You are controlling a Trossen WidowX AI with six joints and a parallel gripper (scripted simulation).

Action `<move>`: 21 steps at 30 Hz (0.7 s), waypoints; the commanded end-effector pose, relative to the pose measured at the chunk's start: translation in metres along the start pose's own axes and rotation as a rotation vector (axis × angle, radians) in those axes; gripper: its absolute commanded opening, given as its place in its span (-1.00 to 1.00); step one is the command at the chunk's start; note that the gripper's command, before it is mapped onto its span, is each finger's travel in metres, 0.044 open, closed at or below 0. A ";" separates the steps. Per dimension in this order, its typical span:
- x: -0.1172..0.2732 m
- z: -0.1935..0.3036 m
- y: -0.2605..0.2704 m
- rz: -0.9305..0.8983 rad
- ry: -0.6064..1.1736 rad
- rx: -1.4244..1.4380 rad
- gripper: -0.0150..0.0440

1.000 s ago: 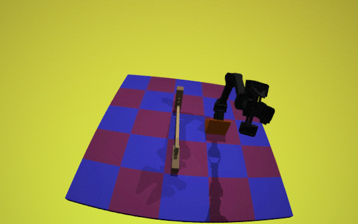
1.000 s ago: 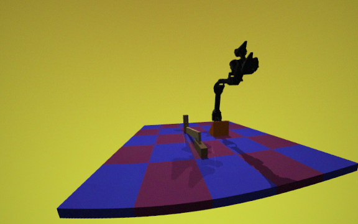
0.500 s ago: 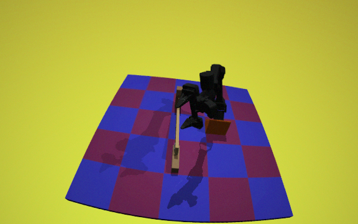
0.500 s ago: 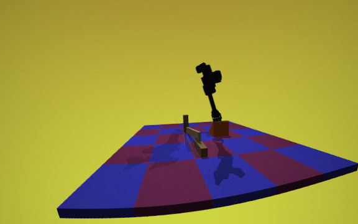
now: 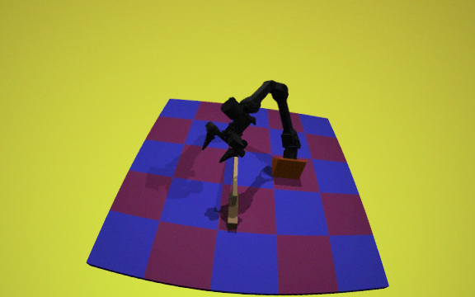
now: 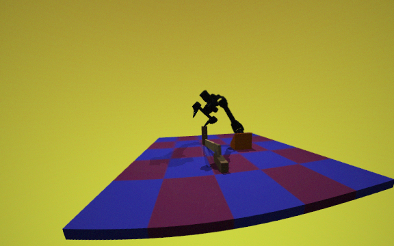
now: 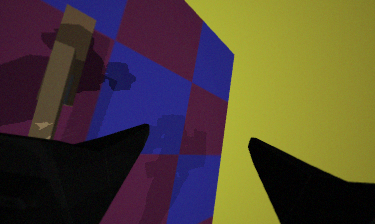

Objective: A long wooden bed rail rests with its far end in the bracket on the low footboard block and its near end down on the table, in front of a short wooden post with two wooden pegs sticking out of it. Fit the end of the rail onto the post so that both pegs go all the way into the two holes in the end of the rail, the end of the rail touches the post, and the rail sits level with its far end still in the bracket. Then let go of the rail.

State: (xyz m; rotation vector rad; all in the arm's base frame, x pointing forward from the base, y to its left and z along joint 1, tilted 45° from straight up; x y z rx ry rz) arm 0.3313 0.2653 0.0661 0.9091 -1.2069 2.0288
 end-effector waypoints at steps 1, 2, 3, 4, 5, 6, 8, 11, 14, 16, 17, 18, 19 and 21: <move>-0.003 0.059 0.018 -0.153 0.136 -0.057 1.00; -0.002 0.072 0.023 -0.189 0.165 -0.069 1.00; -0.002 0.085 0.028 -0.225 0.195 -0.081 1.00; -0.001 0.098 0.033 -0.260 0.224 -0.092 1.00; 0.000 0.111 0.039 -0.297 0.253 -0.103 1.00; 0.002 0.124 0.044 -0.334 0.281 -0.114 1.00; 0.007 0.148 0.057 -0.407 0.336 -0.135 1.00; 0.017 0.182 0.076 -0.519 0.413 -0.163 1.00; 0.030 0.213 0.095 -0.631 0.483 -0.188 1.00; 0.036 0.227 0.103 -0.679 0.510 -0.197 1.00; 0.037 0.228 0.104 -0.685 0.514 -0.198 1.00; 0.037 0.228 0.104 -0.685 0.514 -0.198 1.00; 0.037 0.228 0.104 -0.685 0.514 -0.198 1.00; 0.037 0.228 0.104 -0.685 0.514 -0.198 1.00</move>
Point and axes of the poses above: the point midway between the two fingers, 35 mm back from their tips, its own x axis back along the fingers, its own y axis across the jaws, z = x × y, the point moved 8 cm from there along x, back along the fingers, and after that the axes turned 5 degrees about -x, right-handed, at the moved point
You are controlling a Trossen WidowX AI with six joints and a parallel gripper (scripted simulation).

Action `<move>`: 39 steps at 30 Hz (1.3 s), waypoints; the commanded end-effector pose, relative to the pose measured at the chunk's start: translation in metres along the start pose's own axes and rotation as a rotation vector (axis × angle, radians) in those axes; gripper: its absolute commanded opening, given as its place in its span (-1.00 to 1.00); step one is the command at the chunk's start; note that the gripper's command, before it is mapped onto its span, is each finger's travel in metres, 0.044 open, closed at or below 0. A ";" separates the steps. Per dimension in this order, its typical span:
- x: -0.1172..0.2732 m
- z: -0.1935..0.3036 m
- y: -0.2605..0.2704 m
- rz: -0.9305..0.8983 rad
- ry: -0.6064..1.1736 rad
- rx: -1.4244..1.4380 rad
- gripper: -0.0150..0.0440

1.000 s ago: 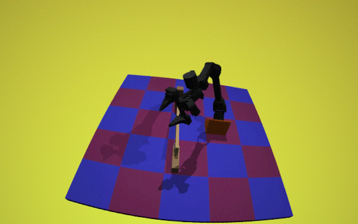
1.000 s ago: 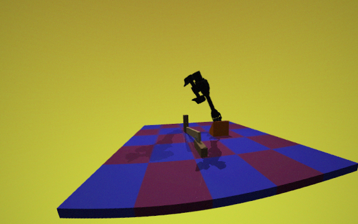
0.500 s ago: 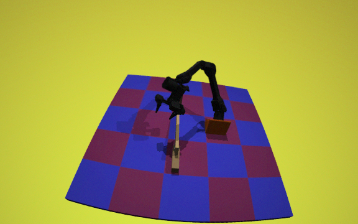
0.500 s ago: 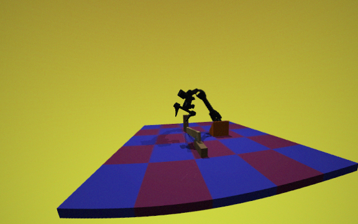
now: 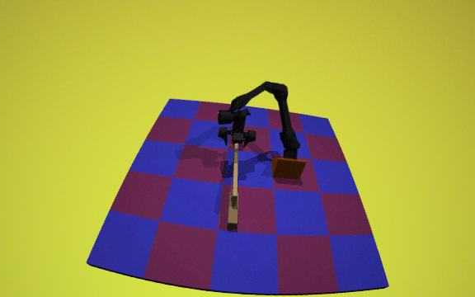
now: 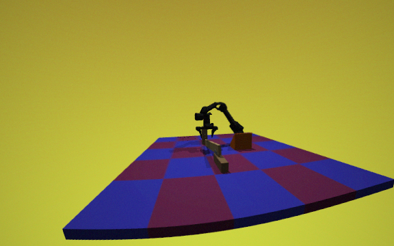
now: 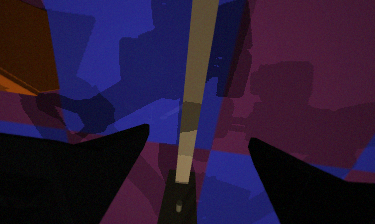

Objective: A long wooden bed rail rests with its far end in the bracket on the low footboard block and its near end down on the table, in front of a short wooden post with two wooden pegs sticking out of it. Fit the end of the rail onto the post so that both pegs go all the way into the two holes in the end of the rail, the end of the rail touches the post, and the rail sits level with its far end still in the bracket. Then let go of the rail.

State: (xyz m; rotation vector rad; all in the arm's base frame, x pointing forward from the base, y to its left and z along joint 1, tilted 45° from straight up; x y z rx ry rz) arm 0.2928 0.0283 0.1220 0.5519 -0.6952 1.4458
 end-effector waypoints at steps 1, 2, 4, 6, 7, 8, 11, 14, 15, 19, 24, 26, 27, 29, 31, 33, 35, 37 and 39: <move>-0.002 0.007 0.006 -0.025 0.021 0.003 1.00; -0.002 0.007 0.006 -0.025 0.021 0.003 1.00; -0.002 0.007 0.005 -0.025 0.021 0.002 1.00; -0.004 0.007 0.005 -0.025 0.021 0.003 1.00; -0.006 0.007 0.005 -0.025 0.021 0.003 1.00; -0.008 0.007 0.005 -0.025 0.020 0.003 1.00; -0.012 0.007 0.005 -0.024 0.020 0.003 1.00; -0.017 0.007 0.004 -0.024 0.019 0.003 1.00; -0.019 0.007 0.004 -0.024 0.019 0.003 1.00; -0.025 0.007 0.004 -0.024 0.019 0.003 1.00; -0.034 0.007 0.004 -0.024 0.019 0.003 1.00; -0.037 0.007 0.004 -0.024 0.019 0.003 1.00; -0.038 0.007 0.004 -0.024 0.019 0.003 1.00; -0.042 0.007 0.004 -0.024 0.019 0.003 1.00; -0.045 0.007 0.004 -0.024 0.019 0.003 1.00; -0.048 0.007 0.004 -0.024 0.020 0.003 1.00; -0.051 0.007 0.005 -0.024 0.020 0.002 1.00; -0.054 0.008 0.005 -0.024 0.020 0.002 1.00; -0.057 0.008 0.005 -0.024 0.020 0.002 1.00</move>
Point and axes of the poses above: the point midway between the two fingers, 35 mm back from their tips, its own x axis back along the fingers, its own y axis across the jaws, z = x × y, the point moved 8 cm from there along x, back along the fingers, and after that the axes turned 5 degrees about -x, right-handed, at the moved point
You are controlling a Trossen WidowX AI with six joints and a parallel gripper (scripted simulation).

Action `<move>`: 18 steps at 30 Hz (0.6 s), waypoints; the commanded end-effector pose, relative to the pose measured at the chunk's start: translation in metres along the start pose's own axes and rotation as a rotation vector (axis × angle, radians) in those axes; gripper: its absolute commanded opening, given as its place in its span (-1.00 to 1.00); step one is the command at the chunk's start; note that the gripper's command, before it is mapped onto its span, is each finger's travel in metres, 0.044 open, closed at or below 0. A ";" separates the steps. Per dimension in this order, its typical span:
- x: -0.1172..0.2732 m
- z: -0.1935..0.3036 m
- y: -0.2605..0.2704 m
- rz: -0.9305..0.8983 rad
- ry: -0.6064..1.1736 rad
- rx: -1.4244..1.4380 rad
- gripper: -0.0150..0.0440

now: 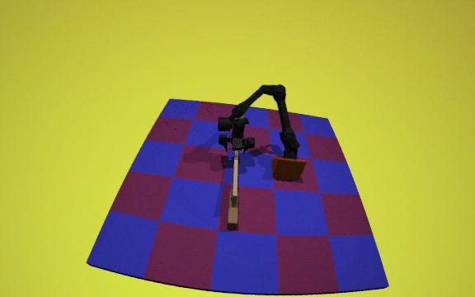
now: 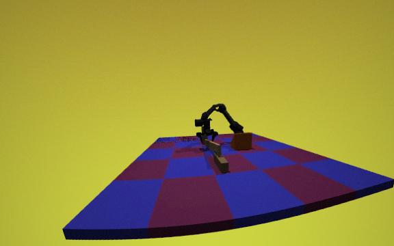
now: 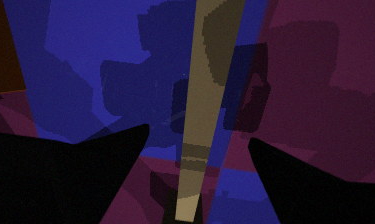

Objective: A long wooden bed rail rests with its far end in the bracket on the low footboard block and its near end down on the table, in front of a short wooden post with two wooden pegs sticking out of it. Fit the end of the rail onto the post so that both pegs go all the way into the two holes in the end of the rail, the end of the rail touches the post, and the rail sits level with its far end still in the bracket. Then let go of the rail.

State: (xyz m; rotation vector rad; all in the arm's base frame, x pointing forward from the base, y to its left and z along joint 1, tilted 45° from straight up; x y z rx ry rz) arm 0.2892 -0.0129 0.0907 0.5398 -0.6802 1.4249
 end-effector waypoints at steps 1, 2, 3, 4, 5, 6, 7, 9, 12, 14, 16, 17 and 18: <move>-0.008 0.000 0.002 -0.002 0.005 0.010 1.00; -0.009 0.000 0.002 -0.002 0.005 0.010 1.00; -0.011 0.000 0.002 -0.002 0.005 0.010 1.00; -0.012 0.000 0.002 -0.002 0.006 0.010 1.00; -0.014 0.000 0.003 -0.002 0.006 0.010 1.00; -0.016 0.000 0.003 -0.002 0.007 0.010 1.00; -0.017 0.000 0.003 -0.002 0.007 0.010 1.00; -0.020 0.000 0.003 -0.002 0.008 0.010 1.00; -0.021 0.000 0.003 -0.002 0.008 0.010 0.91; -0.021 0.000 0.003 -0.002 0.008 0.010 0.73; -0.021 0.000 0.003 -0.002 0.008 0.010 0.56; -0.021 0.000 0.003 -0.002 0.008 0.010 0.47; -0.021 0.000 0.003 -0.002 0.008 0.010 0.38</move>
Point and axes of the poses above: the point midway between the two fingers, 35 mm back from their tips, its own x axis back along the fingers, its own y axis across the jaws, z = x × y, the point moved 8 cm from there along x, back along the fingers, and after that the axes turned 5 degrees about -x, right-handed, at the moved point
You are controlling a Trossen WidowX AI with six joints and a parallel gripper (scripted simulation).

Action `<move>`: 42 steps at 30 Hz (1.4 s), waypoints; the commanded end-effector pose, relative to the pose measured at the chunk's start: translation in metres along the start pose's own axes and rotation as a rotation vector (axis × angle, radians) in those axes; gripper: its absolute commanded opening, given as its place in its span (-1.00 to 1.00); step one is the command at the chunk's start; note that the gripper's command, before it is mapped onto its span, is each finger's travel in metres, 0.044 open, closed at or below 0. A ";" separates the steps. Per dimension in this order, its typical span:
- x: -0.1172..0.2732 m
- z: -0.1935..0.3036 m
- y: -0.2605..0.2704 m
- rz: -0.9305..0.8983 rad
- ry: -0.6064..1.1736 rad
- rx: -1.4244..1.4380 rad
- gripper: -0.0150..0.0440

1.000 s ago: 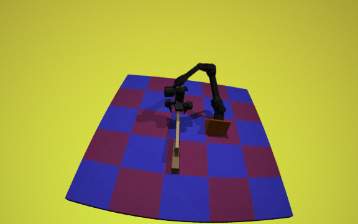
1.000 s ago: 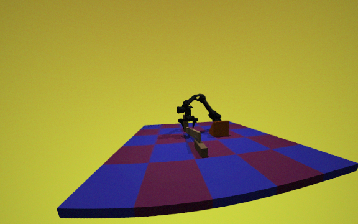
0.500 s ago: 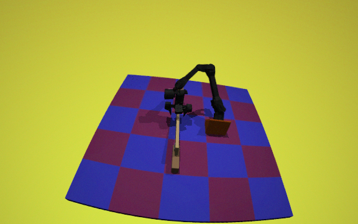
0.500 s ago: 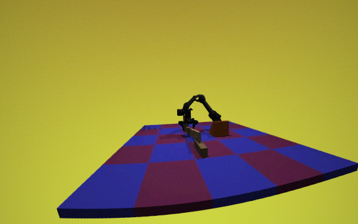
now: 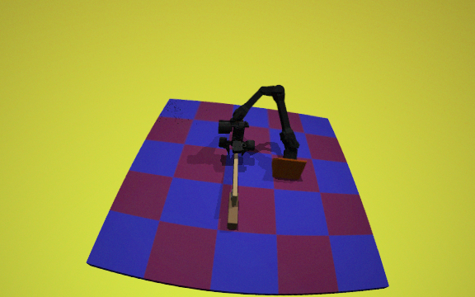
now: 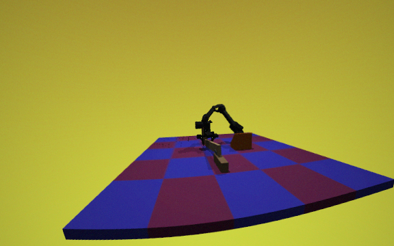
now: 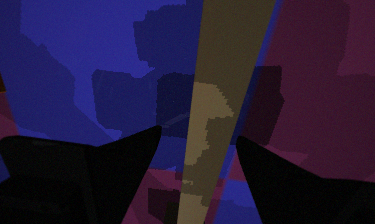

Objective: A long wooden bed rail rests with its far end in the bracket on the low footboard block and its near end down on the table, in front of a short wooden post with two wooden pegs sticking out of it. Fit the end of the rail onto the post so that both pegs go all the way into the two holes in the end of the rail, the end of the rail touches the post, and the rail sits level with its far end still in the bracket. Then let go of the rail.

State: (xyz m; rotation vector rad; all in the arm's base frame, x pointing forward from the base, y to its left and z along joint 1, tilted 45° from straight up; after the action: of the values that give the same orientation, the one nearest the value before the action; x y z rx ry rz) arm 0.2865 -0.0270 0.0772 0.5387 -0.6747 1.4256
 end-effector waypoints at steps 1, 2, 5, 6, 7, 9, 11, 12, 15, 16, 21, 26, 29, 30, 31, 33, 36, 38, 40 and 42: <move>-0.001 0.000 0.001 -0.001 0.004 0.008 0.29; -0.001 0.000 0.001 -0.001 0.004 0.008 0.20; -0.001 0.000 0.001 -0.001 0.004 0.008 -0.07; -0.001 0.000 0.001 -0.001 0.004 0.008 -0.16; -0.001 0.000 0.001 -0.001 0.004 0.008 -0.25; -0.001 0.000 0.001 -0.001 0.004 0.008 -0.36; -0.001 0.000 0.001 -0.001 0.004 0.008 -0.40; -0.001 0.000 0.001 -0.001 0.004 0.008 -0.43; -0.001 0.000 0.001 -0.001 0.004 0.008 -0.49; -0.001 0.000 0.001 -0.001 0.004 0.008 -0.49; -0.001 0.000 0.001 -0.001 0.004 0.008 -0.49; -0.001 0.000 0.001 -0.001 0.004 0.008 -0.49; 0.000 -0.001 0.001 -0.001 0.004 0.008 -0.49; 0.000 -0.001 0.001 -0.001 0.004 0.008 -0.49; 0.001 -0.001 0.001 -0.001 0.004 0.008 -0.49; 0.002 -0.001 0.001 -0.001 0.004 0.008 -0.49; 0.003 -0.001 0.001 -0.001 0.004 0.008 -0.49; 0.004 -0.001 0.001 -0.001 0.004 0.008 -0.49; 0.005 -0.001 0.001 -0.001 0.003 0.008 -0.49; 0.006 -0.001 0.000 -0.001 0.003 0.008 -0.49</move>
State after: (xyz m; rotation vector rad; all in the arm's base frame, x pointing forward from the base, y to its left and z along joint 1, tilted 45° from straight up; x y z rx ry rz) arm 0.2840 -0.0263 0.0779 0.5395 -0.6635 1.4186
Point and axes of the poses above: the point midway between the two fingers, 35 mm back from their tips, its own x axis back along the fingers, its own y axis across the jaws, z = x × y, the point moved 8 cm from there along x, back along the fingers, and after that the axes turned 5 degrees about -x, right-handed, at the moved point
